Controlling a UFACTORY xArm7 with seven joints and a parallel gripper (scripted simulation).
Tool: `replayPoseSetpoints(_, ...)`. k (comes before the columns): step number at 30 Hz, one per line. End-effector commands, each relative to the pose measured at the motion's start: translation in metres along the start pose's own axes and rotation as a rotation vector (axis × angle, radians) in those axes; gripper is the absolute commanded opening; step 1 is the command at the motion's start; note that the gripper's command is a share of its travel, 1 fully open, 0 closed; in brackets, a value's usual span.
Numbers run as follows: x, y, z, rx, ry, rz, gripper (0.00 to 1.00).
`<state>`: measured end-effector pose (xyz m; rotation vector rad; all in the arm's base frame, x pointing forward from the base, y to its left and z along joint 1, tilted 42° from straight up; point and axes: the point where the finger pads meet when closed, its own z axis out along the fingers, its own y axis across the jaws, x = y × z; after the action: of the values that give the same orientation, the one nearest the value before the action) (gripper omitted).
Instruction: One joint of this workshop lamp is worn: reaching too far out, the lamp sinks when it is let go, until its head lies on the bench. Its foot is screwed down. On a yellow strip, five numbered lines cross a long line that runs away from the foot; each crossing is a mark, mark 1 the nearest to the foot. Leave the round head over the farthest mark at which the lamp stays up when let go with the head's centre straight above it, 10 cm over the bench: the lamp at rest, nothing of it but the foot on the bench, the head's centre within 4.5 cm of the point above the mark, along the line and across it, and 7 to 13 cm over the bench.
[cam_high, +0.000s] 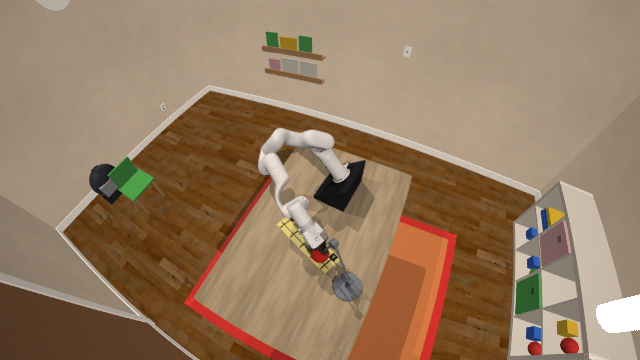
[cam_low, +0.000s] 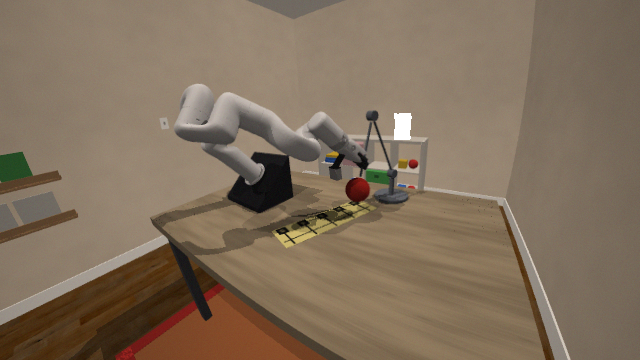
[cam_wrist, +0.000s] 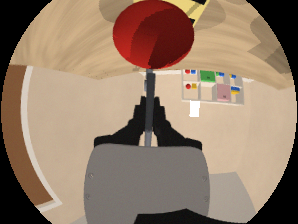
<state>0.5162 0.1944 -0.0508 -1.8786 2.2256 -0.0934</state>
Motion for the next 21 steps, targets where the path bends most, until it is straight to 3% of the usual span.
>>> replayPoseSetpoints(1,0.001,-0.001,-0.006,0.003,-0.005,-0.003,0.00)
replayPoseSetpoints(16,0.023,-0.002,-0.026,0.000,-0.005,-0.006,0.00)
replayPoseSetpoints(17,0.023,-0.002,-0.026,0.001,-0.005,-0.006,1.00)
replayPoseSetpoints(21,0.022,-0.002,-0.026,0.001,-0.005,-0.006,1.00)
